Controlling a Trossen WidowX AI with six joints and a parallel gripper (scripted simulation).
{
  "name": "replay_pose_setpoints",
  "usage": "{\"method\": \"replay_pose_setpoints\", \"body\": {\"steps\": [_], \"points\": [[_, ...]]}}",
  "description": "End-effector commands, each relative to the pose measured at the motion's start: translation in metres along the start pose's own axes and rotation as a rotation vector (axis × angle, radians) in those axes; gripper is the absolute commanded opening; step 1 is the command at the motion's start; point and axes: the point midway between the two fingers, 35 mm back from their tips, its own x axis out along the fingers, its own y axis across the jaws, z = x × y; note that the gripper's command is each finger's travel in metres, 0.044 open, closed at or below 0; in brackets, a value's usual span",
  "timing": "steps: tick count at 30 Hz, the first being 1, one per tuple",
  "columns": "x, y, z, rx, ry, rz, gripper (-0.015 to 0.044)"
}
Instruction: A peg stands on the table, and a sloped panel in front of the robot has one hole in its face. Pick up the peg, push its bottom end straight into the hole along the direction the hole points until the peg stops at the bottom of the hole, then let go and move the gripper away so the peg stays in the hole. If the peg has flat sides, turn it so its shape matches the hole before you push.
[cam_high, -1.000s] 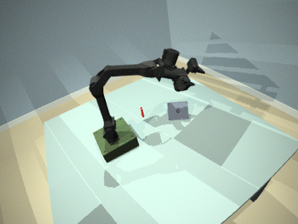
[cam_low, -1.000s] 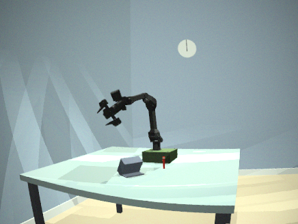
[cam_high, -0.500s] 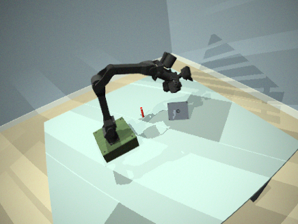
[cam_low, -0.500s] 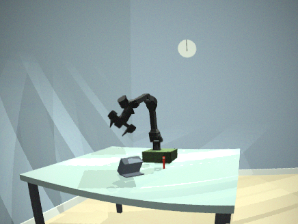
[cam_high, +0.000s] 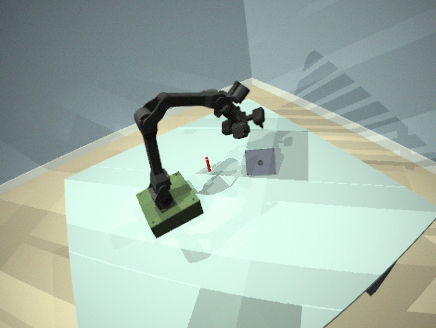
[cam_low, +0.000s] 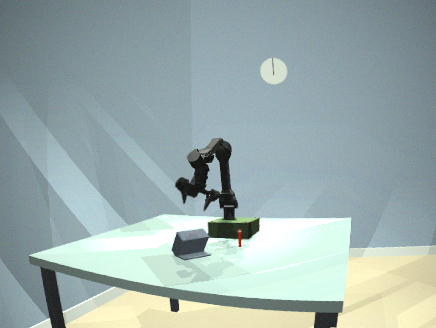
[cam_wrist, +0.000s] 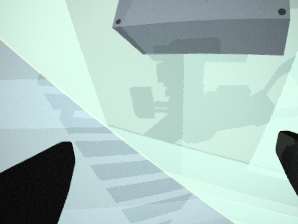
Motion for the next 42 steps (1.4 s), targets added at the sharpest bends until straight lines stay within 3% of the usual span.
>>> {"method": "replay_pose_setpoints", "body": {"steps": [1,14,31,42], "points": [[0.007,-0.031,-0.002,0.017,-0.041,-0.073,0.0440],[0.014,-0.116,-0.002,0.048,-0.175,-0.256,0.0440],[-0.002,-0.215,0.026,0.057,-0.422,-0.411,0.0440],[-0.007,-0.232,0.033,0.055,-0.474,-0.427,0.0440]]}}
